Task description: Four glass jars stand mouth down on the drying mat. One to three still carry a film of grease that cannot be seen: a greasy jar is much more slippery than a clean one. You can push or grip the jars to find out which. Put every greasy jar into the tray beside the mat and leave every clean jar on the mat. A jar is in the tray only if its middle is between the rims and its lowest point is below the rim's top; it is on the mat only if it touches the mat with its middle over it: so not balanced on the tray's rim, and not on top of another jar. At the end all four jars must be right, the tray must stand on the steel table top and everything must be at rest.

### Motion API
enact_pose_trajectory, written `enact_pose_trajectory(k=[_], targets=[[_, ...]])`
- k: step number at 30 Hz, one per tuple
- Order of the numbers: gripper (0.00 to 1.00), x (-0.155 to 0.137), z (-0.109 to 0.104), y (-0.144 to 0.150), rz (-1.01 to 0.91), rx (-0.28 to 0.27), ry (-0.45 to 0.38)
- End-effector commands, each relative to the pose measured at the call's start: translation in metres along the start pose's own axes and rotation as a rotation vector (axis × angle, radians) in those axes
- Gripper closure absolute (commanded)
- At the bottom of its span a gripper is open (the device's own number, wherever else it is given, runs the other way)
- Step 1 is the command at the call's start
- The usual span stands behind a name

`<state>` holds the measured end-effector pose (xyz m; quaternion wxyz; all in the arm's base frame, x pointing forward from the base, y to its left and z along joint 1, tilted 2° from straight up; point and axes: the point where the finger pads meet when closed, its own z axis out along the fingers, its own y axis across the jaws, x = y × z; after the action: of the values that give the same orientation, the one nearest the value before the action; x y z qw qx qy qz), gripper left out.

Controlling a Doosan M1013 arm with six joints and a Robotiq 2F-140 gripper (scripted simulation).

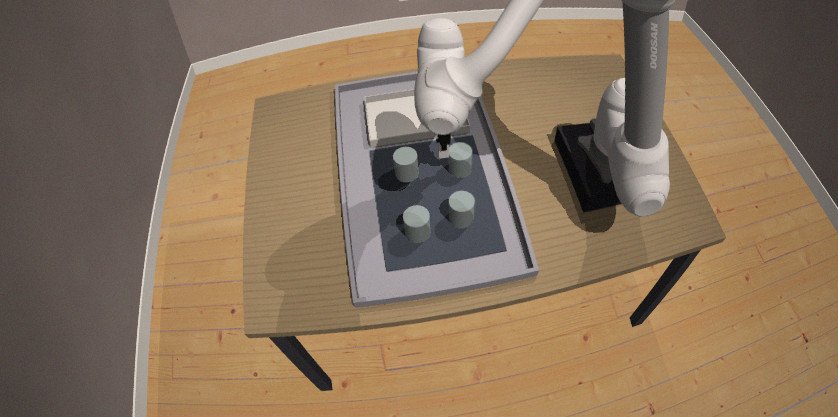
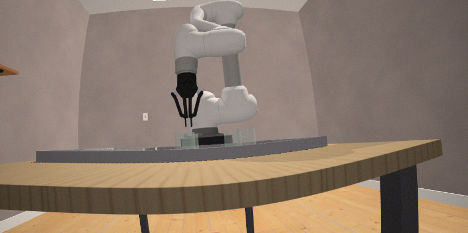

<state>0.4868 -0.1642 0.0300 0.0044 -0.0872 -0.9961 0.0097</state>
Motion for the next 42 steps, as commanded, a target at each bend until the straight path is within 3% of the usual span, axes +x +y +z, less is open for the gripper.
enact_pose_trajectory(k=[1,15,42], targets=[[1.00,0.004,0.000,-0.002,-0.013,0.004,0.006],[1.00,-0.026,0.010,-0.002,-0.013,0.004,0.006],[1.00,-0.026,0.010,-0.002,-0.013,0.004,0.006]])
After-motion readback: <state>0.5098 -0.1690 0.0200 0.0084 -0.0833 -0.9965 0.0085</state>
